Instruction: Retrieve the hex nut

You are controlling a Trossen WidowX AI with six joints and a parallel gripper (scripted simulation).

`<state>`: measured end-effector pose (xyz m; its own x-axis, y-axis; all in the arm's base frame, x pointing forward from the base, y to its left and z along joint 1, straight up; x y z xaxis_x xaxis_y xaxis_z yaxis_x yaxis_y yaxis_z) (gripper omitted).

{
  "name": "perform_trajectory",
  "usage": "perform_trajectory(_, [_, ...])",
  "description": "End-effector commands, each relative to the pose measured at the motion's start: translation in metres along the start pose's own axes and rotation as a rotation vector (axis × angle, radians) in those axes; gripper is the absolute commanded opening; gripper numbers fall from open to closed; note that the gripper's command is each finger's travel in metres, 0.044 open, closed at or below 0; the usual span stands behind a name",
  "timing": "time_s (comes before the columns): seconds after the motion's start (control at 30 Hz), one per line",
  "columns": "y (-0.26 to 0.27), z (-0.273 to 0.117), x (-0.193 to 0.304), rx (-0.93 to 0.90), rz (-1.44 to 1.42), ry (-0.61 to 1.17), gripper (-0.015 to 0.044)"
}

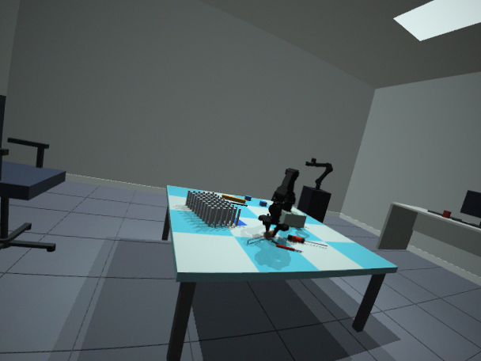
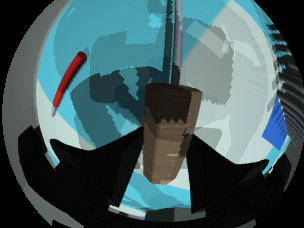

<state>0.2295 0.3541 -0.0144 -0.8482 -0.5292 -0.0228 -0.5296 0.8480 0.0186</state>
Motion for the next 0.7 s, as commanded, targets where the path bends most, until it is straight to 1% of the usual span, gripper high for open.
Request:
perform_trajectory(0.0, [0.0, 0.001, 0.0, 0.002, -0.001, -0.003, 0.0155])
perform_trajectory(0.13, [0.0, 0.001, 0.0, 0.002, -0.001, -0.003, 0.0128])
perform_trajectory(0.2, [0.0, -0.006, -0.001, 0.002, -0.001, -0.002, 0.0076])
perform_trajectory(0.3, [0.0, -0.035, -0.001, 0.001, 0.0, -0.001, 0.0])
perform_trajectory(0.4, [0.0, -0.058, 0.0, 0.0, 0.0, -0.001, 0.0])
perform_trajectory(0.53, [0.0, -0.06, 0.0, 0.0, -0.006, -0.001, 0.0])
perform_trajectory(0.67, [0.0, -0.058, 0.0, 0.0, -0.122, -0.001, 0.0])
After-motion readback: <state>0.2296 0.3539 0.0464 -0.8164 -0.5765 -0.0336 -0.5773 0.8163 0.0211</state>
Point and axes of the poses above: the point midway between the two fingers, 35 mm back from their tips, its own z axis out along the fingers, its own y axis across the jaws, x = y × z, the point moved 3 cm from there along -z, back along the fingers, and after that the axes turned 7 degrees about z, right-handed, at the moved point
